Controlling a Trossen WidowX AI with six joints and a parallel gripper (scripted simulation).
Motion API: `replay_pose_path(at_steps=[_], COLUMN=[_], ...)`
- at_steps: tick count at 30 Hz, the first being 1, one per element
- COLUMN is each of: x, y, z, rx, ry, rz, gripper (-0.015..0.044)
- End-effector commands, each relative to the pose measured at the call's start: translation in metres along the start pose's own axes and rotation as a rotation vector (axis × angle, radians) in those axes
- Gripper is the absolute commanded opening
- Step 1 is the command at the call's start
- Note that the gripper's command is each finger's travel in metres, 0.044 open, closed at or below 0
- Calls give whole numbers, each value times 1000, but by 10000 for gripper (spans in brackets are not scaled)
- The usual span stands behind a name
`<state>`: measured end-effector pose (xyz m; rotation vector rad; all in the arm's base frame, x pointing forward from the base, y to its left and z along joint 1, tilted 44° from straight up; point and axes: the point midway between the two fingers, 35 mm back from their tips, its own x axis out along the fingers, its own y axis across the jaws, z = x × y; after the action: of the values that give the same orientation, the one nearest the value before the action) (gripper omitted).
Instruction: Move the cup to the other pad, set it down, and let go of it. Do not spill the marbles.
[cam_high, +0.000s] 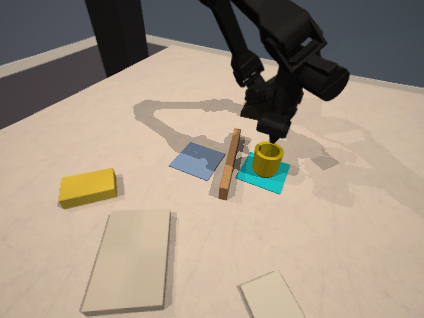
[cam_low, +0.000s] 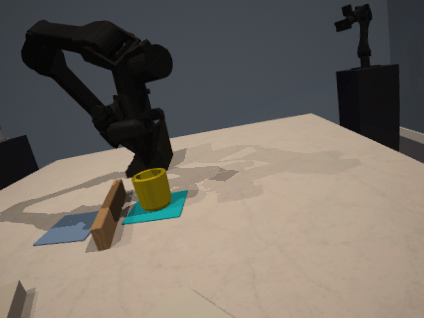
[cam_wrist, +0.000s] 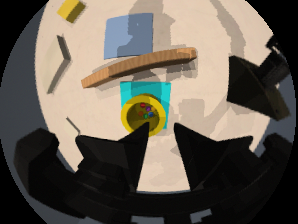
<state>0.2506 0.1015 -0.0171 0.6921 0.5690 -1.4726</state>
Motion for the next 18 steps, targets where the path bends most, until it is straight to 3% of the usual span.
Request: replay_pose_path(at_steps=[1,9,18], x=[1,-3,-34], y=[0,0,2], z=[0,0,-1], rx=[-1,0,3], ry=[-1,0,5], rz=[-1,-1,0], gripper=[225,435,440])
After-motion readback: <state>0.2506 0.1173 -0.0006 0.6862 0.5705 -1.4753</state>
